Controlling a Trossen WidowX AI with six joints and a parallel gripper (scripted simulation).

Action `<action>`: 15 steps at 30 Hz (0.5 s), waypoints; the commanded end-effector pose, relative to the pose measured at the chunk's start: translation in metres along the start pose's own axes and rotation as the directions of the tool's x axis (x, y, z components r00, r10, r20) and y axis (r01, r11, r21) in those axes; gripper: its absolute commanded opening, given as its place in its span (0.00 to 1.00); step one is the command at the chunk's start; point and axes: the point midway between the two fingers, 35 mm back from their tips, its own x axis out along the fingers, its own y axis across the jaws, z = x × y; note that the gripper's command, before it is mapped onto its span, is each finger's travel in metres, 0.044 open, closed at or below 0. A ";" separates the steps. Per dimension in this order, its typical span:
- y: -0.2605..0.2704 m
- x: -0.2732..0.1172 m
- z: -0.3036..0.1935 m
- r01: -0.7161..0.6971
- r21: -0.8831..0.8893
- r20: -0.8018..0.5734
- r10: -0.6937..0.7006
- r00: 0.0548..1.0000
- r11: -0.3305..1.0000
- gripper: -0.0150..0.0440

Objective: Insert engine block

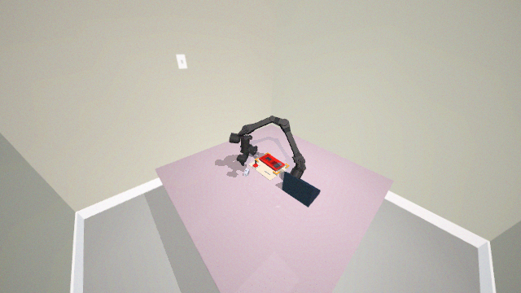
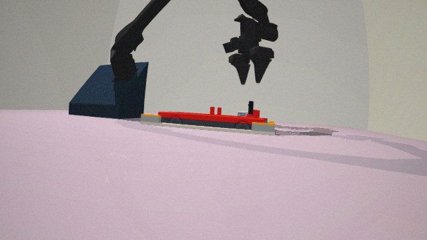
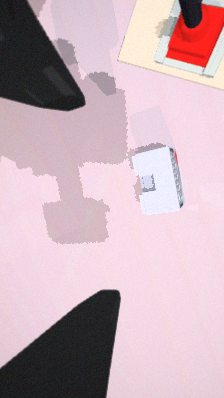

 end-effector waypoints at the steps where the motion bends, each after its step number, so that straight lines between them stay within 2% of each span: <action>1: 0.001 0.047 0.009 -0.006 -0.016 0.035 0.007 0.999 1.000 1.00; 15: 0.002 0.065 0.010 -0.008 -0.016 0.035 0.008 0.999 1.000 1.00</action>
